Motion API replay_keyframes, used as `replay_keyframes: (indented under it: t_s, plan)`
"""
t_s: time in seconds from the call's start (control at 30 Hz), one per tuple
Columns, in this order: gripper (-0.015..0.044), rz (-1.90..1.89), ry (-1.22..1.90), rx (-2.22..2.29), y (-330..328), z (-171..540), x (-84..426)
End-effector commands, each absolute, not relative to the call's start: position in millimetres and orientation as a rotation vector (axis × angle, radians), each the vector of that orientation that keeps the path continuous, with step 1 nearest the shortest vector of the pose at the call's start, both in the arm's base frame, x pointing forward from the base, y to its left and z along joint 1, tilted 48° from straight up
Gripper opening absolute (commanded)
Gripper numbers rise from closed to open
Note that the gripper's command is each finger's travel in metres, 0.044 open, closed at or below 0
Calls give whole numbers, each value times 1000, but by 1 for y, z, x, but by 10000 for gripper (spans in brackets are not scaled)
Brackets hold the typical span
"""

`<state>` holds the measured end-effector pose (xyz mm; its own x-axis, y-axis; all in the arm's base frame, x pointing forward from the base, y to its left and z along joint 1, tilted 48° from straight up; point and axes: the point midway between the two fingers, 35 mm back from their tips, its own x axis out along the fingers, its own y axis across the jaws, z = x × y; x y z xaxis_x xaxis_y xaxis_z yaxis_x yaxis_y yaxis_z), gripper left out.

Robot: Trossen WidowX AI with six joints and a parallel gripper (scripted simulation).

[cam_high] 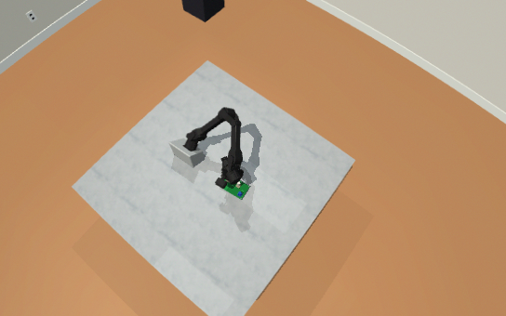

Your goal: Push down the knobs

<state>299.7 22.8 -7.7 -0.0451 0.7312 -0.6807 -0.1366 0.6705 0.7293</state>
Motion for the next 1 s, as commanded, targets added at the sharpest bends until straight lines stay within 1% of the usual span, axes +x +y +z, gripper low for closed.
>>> replay_keyframes:
  t_s: [0.0, 0.37, 0.63, 0.9, 0.97]
  plan:
    - [0, 764, 1458, 523, 24, -7, 300]
    - [0, 764, 1458, 523, 12, 4, 301]
    - [210, 763, 1459, 529, 16, 0, 301]
    - [0, 627, 1484, 599, -1, 4, 318]
    - [0, 584, 1512, 651, -2, 7, 323]
